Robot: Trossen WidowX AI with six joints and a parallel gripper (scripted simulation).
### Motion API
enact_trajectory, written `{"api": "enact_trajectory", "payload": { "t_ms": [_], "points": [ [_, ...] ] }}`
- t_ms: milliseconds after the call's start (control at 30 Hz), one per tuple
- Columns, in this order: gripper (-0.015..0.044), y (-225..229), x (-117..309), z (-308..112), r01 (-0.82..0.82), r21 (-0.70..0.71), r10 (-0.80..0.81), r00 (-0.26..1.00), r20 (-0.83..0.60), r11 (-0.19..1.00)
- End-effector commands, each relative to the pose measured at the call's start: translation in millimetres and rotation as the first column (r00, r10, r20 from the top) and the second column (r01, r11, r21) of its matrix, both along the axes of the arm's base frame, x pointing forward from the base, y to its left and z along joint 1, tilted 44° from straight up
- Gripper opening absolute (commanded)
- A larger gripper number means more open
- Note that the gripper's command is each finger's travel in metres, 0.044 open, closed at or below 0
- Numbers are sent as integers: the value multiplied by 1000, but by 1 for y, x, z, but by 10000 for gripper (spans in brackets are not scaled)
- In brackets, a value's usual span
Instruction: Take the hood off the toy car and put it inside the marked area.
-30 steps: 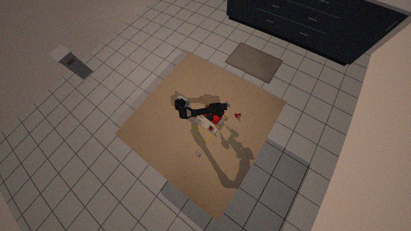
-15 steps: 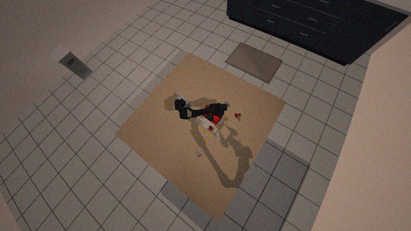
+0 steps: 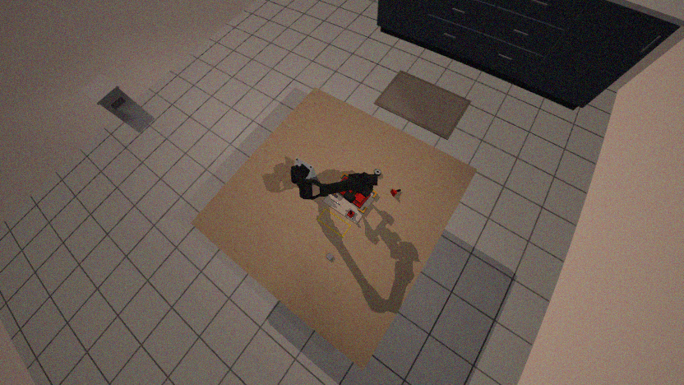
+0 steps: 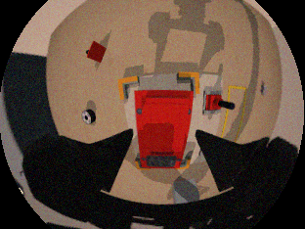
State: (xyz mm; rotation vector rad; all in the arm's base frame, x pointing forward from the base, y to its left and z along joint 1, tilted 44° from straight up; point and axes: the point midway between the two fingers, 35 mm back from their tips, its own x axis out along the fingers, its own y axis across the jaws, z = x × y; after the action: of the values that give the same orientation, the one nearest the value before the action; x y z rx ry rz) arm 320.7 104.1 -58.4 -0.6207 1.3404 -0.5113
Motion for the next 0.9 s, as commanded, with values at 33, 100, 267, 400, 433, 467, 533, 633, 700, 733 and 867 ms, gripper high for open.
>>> {"api": "enact_trajectory", "payload": {
  "t_ms": [33, 100, 267, 400, 433, 467, 533, 633, 700, 733, 867],
  "points": [
    [440, -4, -1, -3, -1, -6, 1, 1000, -5, 1000],
    [440, -5, -1, -4, -1, -6, 1, 1000, -5, 1000],
    [440, -7, -1, -6, -1, -6, 1, 1000, -5, 1000],
    [440, -9, 0, -8, -1, -7, 1, 1000, -5, 1000],
    [440, -9, 0, -9, -1, -7, 1, 1000, -5, 1000],
    [440, -10, 0, -9, -1, -7, 1, 1000, -5, 1000],
    [440, -11, 0, -10, -1, -7, 1, 1000, -4, 1000],
    [440, -11, 0, -11, -1, -7, 1, 1000, -4, 1000],
    [440, -12, 0, -11, -1, -7, 1, 1000, -4, 1000],
    [440, -12, 0, -11, -1, -7, 1, 1000, -4, 1000],
    [440, -13, 0, -13, -1, -7, 1, 1000, -4, 1000]
  ]
}}
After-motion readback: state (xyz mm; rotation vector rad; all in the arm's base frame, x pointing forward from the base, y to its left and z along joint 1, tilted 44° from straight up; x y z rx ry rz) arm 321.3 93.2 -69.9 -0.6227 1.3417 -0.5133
